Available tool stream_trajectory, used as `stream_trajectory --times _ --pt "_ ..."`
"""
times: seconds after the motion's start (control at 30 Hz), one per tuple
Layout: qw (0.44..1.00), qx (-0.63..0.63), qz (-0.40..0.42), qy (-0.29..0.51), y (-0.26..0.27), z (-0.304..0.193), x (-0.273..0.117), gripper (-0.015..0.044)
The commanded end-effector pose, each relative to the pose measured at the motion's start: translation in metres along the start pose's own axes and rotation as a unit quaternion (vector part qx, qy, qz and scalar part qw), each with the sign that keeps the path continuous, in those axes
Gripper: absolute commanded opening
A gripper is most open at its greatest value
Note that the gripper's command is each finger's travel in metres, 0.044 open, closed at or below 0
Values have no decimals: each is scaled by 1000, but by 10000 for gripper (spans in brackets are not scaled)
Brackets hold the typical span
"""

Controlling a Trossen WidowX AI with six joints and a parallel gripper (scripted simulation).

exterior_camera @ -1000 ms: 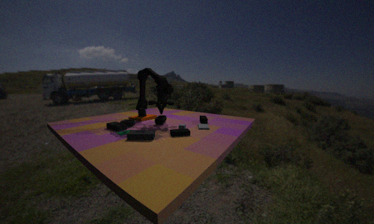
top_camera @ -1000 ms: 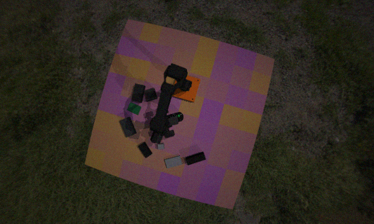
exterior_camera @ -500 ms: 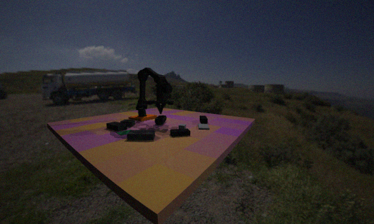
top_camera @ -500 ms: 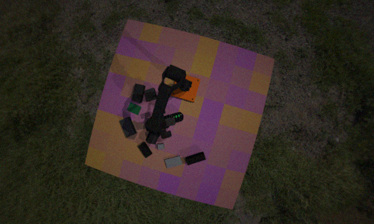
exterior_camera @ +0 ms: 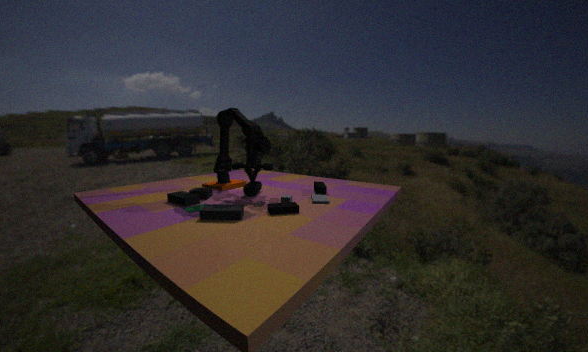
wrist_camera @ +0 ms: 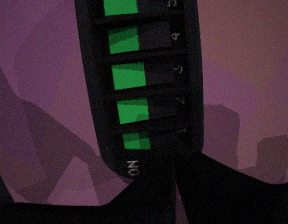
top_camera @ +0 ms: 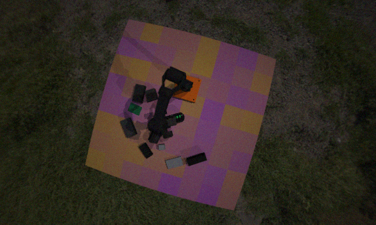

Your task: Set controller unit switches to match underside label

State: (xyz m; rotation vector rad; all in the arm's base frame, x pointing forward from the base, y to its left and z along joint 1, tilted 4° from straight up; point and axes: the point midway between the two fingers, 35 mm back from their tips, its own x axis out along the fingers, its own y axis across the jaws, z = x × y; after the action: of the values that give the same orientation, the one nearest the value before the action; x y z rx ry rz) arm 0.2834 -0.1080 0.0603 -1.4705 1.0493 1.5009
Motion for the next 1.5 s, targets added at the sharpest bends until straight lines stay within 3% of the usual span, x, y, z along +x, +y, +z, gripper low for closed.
stream_trajectory --times 0.0,0.63,0.83,1.0,1.23,1.47 --pt "1000 -3 2 1 1 0 7 0" --pt "1000 -3 2 1 1 0 16 0" --pt "1000 -3 2 1 0 0 -28 0" --pt "1000 -3 2 1 1 1 -29 0" --pt "1000 -1 2 -1 11 49 -32 0" --pt "1000 -1 2 -1 11 50 -32 0"
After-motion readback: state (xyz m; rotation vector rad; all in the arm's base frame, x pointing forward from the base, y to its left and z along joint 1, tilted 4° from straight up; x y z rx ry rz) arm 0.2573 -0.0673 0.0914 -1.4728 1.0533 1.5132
